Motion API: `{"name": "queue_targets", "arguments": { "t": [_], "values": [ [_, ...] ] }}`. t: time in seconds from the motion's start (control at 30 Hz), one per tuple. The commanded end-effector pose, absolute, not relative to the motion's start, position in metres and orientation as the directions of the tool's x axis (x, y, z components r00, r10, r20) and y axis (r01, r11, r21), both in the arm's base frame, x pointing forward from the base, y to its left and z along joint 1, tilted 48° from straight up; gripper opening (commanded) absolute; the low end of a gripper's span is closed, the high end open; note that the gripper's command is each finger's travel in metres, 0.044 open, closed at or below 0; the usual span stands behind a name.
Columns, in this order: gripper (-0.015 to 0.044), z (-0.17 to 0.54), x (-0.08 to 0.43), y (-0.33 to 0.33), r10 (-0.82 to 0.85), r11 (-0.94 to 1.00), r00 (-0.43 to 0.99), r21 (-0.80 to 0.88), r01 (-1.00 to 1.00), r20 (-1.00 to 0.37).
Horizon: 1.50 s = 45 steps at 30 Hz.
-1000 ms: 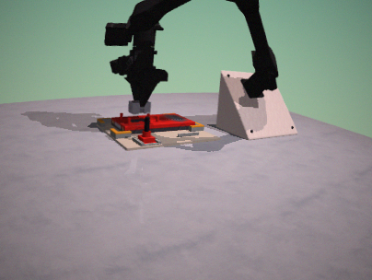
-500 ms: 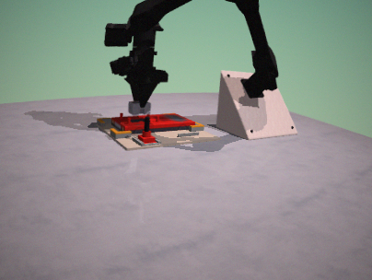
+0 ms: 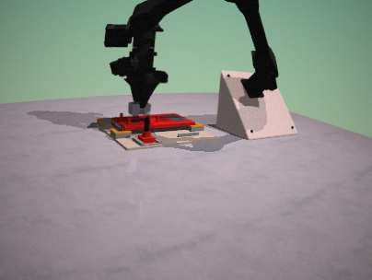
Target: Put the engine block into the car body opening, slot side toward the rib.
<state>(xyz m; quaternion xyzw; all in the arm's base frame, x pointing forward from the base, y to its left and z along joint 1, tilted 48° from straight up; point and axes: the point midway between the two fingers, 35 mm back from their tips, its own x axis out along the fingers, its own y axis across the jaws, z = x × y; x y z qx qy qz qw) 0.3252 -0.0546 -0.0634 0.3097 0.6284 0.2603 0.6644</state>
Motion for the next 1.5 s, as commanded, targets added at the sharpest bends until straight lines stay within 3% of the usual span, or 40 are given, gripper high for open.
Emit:
{"name": "queue_targets", "arguments": {
  "t": [0.0,1.47],
  "values": [
    [0.016,-0.0644,0.3246,-0.0542,0.735,0.673,0.074,0.738,0.047,-0.674],
    [0.016,-0.0679,0.3252,-0.0501,0.735,0.673,0.074,0.738,0.047,-0.674]
  ]
}}
